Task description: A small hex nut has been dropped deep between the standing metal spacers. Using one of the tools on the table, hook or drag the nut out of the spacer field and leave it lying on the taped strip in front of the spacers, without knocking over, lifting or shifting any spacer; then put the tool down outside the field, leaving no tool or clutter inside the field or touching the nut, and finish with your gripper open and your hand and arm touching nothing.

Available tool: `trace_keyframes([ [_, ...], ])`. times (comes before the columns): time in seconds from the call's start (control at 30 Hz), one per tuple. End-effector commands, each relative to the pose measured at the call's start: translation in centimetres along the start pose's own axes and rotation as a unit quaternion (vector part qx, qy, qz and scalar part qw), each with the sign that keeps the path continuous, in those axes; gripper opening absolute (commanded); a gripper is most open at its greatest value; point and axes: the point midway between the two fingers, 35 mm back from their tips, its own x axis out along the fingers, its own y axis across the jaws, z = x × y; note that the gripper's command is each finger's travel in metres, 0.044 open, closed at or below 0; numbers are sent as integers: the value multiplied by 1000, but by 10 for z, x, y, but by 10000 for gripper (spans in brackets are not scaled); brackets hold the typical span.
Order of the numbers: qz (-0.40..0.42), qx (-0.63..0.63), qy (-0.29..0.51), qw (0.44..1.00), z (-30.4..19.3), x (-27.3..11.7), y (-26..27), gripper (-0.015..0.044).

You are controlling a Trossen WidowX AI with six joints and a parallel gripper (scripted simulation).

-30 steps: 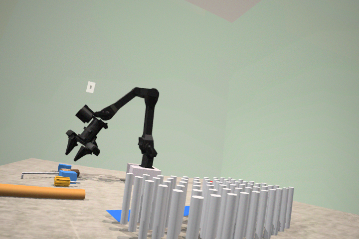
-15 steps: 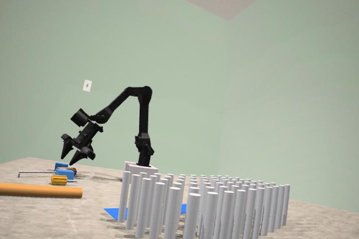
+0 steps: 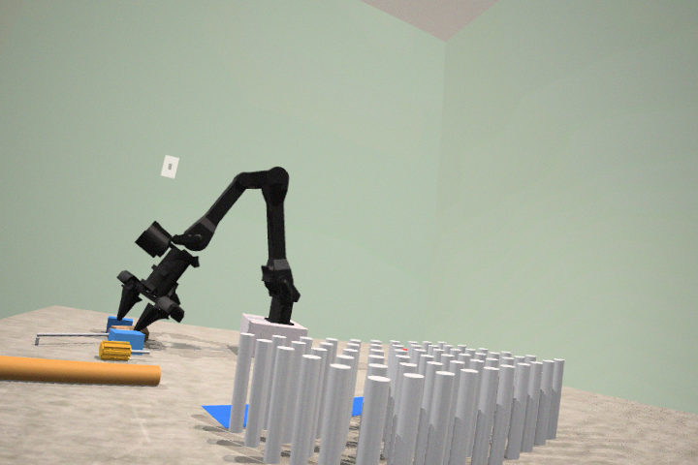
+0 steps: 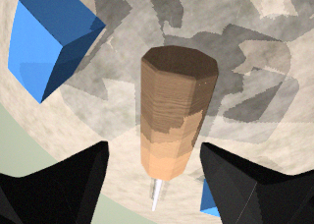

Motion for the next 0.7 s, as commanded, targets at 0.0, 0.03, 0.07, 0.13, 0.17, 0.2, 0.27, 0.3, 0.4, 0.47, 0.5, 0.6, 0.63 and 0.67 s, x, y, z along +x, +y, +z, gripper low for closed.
trace_keyframes([
  [0.0,-3,3,-6,1000,7,6,-6,280],
  [0.03,-4,3,-6,1000,8,7,-6,280],
  [0.07,-4,3,-6,1000,9,9,-7,280],
  [0.13,-4,3,-6,1000,10,11,-8,280],
  [0.17,-4,3,-6,1000,11,12,-9,280],
  [0.2,-4,3,-6,1000,11,13,-10,280],
  [0.27,-4,3,-6,1000,12,14,-10,280],
  [0.3,-4,3,-6,1000,12,14,-10,273],
  [0.4,-4,3,-6,1000,12,14,-10,253],
  [0.47,-4,3,-6,1000,12,14,-10,240],
  [0.5,-4,3,-6,1000,12,14,-10,233],
  [0.6,-4,3,-6,1000,12,14,-10,213],
  [0.63,-4,3,-6,1000,12,14,-10,207],
  [0.67,-4,3,-6,1000,12,14,-10,200],
])
